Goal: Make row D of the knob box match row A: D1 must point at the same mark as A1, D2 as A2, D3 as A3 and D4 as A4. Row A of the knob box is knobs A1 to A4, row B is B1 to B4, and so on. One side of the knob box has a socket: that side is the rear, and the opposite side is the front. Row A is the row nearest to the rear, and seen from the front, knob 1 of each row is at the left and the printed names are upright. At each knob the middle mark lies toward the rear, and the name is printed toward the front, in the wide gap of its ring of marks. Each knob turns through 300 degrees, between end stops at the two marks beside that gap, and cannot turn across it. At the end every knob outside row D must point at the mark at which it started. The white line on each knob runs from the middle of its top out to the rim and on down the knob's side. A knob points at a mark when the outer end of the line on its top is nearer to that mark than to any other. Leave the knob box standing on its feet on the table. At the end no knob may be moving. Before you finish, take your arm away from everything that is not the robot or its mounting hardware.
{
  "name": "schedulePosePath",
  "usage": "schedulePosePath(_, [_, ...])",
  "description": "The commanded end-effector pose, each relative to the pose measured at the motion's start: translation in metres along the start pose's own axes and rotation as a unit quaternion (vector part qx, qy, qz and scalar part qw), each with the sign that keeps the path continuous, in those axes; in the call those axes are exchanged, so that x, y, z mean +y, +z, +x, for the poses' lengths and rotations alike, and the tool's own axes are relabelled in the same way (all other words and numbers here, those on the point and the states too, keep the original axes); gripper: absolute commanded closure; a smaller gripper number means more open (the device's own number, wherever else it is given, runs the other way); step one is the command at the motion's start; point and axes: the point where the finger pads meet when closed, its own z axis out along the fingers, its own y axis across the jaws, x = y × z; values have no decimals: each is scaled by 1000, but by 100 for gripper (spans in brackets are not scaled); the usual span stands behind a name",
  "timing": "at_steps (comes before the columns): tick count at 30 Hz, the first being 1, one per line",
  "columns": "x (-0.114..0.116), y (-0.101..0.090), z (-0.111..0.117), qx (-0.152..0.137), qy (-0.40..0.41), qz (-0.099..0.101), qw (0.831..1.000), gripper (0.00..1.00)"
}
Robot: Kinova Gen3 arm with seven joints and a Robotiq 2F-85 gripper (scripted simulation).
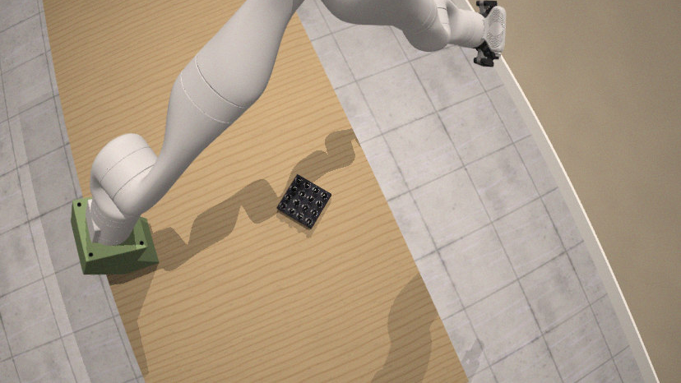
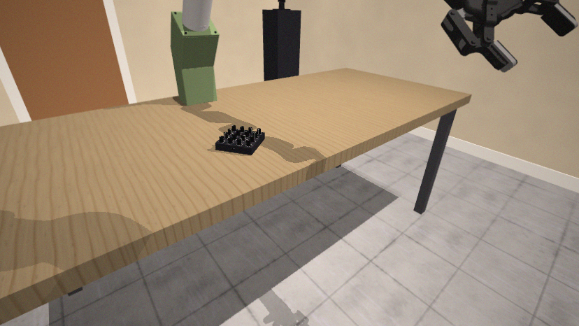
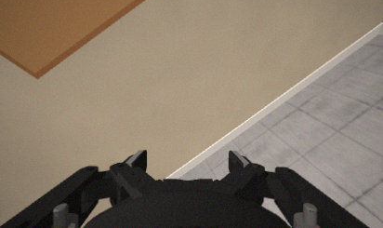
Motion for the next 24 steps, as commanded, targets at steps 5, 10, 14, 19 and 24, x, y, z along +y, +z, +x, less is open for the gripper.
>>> schedulePosePath(5, [24,0,-17,-10,1,-15,1000,0])
schedulePosePath(10, [48,-1,-35,-22,2,-29,999,0])
schedulePosePath(14, [48,-1,-35,-22,2,-29,999,0])
schedulePosePath(19, [71,-4,-53,-34,4,-43,998,0])
schedulePosePath(24, [71,-4,-53,-34,4,-43,998,0])
